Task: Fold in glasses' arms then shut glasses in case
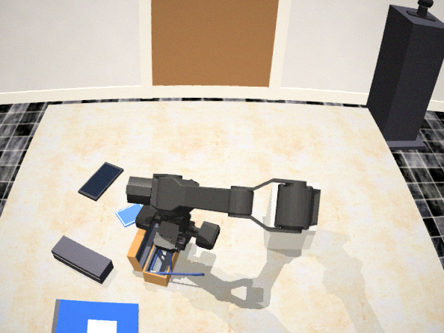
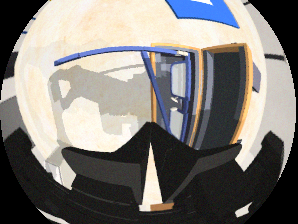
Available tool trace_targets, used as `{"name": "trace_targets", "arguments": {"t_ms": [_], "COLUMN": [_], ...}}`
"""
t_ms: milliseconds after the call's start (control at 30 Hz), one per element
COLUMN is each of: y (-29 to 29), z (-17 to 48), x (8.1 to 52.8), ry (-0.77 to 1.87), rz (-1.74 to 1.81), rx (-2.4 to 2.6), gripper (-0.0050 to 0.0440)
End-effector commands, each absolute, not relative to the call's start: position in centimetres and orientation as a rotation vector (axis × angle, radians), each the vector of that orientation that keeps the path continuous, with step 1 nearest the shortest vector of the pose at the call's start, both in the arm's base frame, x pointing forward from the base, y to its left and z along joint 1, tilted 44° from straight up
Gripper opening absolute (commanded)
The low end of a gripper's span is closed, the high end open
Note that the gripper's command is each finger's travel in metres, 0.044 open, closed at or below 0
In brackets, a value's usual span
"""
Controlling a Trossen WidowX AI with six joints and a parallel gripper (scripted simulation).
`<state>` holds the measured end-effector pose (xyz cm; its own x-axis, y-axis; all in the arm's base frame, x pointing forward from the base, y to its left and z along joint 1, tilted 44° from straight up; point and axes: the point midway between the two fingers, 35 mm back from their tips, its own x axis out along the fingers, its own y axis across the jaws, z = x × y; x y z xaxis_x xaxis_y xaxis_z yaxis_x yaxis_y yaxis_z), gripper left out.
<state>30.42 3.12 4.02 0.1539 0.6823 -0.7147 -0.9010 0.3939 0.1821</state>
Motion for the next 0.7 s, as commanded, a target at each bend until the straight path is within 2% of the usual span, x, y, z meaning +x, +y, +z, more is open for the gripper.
{"name": "trace_targets", "arguments": {"t_ms": [0,667], "y": [2.9,-0.9], "z": [3.5,-1.1], "x": [28.5,25.6], "ry": [0.827,0.827], "rz": [1.167,1.167], "rx": [-0.313,-0.313], "gripper": [0.0000,0.0000]}}
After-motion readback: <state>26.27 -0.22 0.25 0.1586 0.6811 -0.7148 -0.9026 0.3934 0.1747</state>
